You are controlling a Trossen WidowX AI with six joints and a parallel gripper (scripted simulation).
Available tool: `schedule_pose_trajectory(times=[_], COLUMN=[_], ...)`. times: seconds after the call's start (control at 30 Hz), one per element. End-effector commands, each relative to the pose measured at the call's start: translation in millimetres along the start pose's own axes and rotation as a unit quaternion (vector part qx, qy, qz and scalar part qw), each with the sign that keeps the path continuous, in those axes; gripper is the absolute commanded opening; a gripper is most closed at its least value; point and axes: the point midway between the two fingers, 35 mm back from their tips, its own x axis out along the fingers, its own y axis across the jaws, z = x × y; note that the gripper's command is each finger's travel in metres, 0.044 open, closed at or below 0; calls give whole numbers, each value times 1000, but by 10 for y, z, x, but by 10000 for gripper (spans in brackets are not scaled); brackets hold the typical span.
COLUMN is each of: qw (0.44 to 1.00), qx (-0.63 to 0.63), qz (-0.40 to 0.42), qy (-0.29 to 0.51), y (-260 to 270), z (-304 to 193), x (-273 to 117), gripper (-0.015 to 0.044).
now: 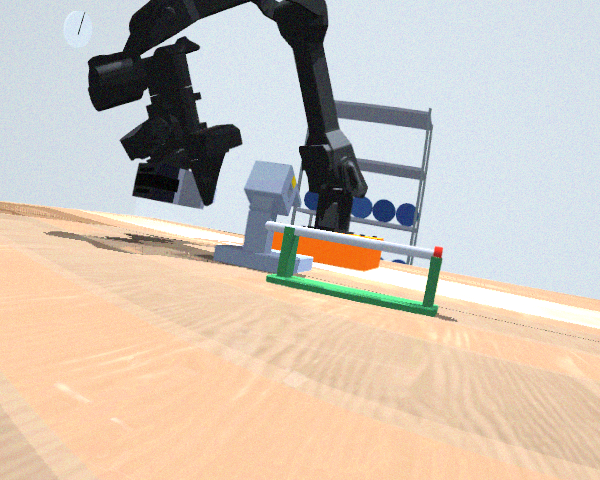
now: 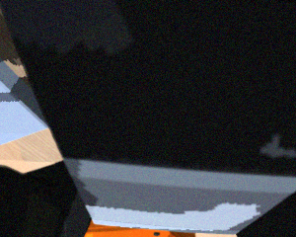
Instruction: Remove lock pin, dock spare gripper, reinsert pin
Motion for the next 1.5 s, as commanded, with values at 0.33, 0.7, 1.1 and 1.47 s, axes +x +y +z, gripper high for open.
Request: schedule_pose_trajectory(times=[0.33, 0.7, 1.1, 1.47], qw=[1000, 1000, 993, 974], qx=[-3, 2, 89, 172], qz=[-2, -5, -71, -131], qy=[-24, -22, -34, -68], y=[8, 8, 156, 298], z=[-384, -337, -338, -343], x=[-569, -513, -472, -444], gripper=[0, 0, 0, 0])
